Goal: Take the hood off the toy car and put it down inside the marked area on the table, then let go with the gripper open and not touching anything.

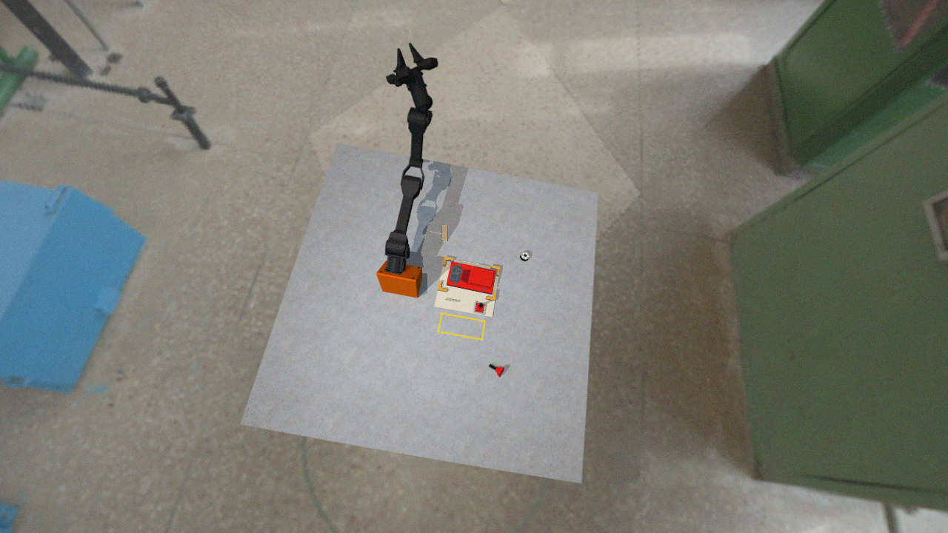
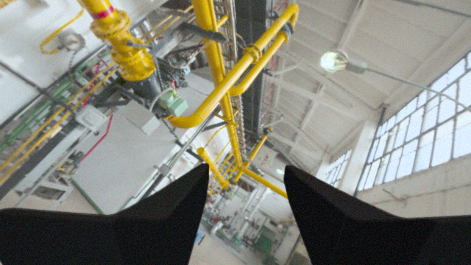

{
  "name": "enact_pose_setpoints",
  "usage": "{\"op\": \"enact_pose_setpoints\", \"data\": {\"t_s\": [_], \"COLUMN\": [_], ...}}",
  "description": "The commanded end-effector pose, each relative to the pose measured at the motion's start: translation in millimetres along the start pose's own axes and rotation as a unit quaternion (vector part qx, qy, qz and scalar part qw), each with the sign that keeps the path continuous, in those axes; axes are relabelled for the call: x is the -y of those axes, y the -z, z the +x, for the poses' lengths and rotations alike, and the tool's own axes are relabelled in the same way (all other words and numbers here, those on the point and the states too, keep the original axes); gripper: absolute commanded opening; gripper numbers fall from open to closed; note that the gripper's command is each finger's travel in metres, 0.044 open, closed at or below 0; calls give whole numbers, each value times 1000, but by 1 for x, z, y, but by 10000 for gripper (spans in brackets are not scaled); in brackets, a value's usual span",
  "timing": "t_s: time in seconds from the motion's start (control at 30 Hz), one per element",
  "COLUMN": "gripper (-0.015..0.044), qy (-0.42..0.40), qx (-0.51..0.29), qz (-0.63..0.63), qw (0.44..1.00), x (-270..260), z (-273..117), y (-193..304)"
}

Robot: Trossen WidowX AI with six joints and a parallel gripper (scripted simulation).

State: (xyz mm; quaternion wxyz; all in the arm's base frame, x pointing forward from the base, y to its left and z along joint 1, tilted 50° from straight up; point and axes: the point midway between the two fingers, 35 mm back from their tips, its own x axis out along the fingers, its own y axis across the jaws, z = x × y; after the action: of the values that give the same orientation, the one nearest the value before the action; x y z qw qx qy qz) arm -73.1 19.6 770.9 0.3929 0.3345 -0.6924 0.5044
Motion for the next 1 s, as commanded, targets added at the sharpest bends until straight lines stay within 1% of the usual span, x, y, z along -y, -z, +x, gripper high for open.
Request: {"op": "enact_pose_setpoints", "data": {"t_s": [0.0,0.1,0.23,0.27,0.4,0.57,0.77,0.97], "gripper": [246,325,430,440,440,440,440,440], "qy": [1,15,60,73,134,220,325,429], "qx": [1,17,60,71,110,147,168,169], "qz": [-1,-17,-62,-73,-123,-180,-229,-261], "qw": [1000,1000,994,992,977,947,902,848], "x": [0,7,29,35,62,100,144,185], "z": [0,0,-4,-6,-18,-42,-82,-131], "y": [-1,-15,-53,-64,-106,-155,-201,-234]}}
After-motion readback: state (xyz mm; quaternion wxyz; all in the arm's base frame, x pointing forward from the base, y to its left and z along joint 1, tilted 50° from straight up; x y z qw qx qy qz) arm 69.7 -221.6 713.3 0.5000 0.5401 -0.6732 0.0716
